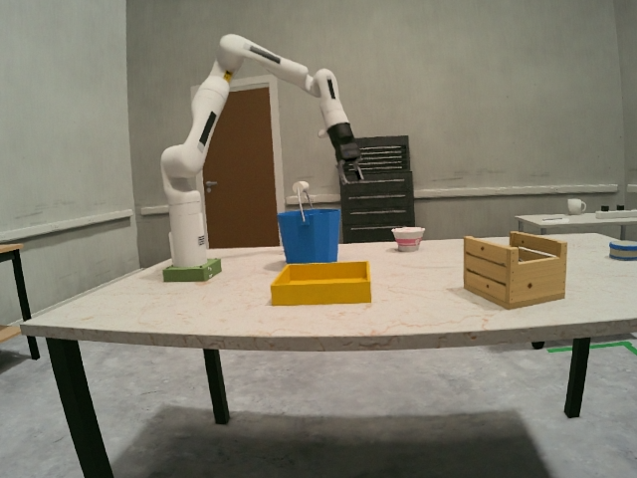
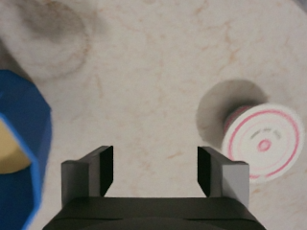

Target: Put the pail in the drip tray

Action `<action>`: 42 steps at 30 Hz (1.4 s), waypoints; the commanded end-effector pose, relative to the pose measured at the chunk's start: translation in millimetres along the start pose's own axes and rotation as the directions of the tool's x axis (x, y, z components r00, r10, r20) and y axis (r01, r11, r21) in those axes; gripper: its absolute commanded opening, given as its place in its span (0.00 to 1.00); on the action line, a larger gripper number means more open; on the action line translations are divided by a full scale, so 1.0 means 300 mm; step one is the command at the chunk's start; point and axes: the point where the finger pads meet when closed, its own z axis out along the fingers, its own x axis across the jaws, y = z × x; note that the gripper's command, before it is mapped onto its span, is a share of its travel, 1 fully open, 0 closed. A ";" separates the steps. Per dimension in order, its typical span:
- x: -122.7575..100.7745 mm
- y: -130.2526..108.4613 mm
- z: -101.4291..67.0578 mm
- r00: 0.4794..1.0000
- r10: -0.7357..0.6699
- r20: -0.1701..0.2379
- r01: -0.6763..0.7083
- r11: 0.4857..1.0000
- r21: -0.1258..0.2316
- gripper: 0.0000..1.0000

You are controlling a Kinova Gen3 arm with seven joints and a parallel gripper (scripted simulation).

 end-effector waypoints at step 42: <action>-0.620 0.245 -0.191 0.840 0.473 0.266 -0.531 0.818 0.222 1.00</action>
